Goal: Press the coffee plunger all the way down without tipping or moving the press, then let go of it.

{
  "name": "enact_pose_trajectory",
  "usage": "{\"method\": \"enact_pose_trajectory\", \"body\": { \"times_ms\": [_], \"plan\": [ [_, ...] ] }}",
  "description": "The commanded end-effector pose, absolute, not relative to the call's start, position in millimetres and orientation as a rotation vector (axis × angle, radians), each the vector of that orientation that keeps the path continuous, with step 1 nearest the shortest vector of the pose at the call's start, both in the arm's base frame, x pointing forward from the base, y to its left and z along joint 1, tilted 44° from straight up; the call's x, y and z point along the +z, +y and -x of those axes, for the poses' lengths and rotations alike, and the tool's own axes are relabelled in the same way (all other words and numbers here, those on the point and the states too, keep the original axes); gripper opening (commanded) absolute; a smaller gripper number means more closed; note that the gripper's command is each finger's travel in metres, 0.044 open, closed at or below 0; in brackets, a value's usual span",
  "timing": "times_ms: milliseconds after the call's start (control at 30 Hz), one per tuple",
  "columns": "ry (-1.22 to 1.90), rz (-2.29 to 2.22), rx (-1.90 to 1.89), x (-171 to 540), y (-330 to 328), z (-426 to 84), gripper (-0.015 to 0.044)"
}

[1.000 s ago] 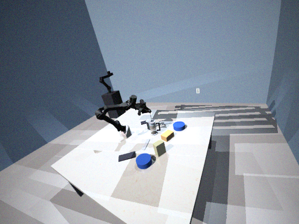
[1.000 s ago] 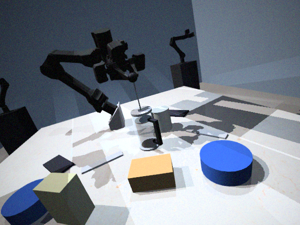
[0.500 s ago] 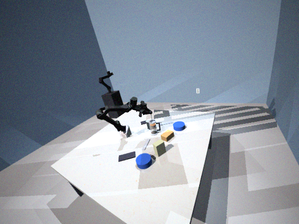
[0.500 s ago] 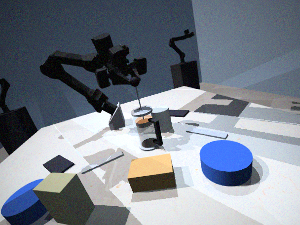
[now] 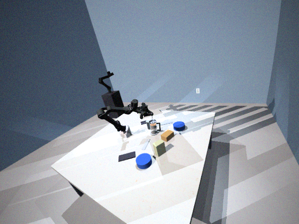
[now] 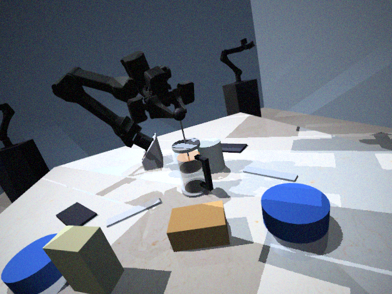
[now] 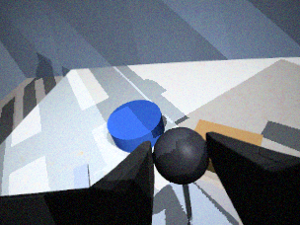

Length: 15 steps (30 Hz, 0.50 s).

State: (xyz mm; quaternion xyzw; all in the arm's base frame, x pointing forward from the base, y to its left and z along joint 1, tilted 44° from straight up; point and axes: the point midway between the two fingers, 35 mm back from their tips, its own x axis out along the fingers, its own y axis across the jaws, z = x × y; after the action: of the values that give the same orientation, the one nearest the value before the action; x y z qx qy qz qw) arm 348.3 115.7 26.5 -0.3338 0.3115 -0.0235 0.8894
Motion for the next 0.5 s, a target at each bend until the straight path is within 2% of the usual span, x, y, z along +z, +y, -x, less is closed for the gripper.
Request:
{"method": "enact_pose_trajectory", "body": {
  "times_ms": [0,467],
  "plan": [
    [0.736,0.746,-0.068,-2,90,-335,0.0123],
    [0.733,0.748,-0.069,-11,83,-345,0.0123]
  ]
}}
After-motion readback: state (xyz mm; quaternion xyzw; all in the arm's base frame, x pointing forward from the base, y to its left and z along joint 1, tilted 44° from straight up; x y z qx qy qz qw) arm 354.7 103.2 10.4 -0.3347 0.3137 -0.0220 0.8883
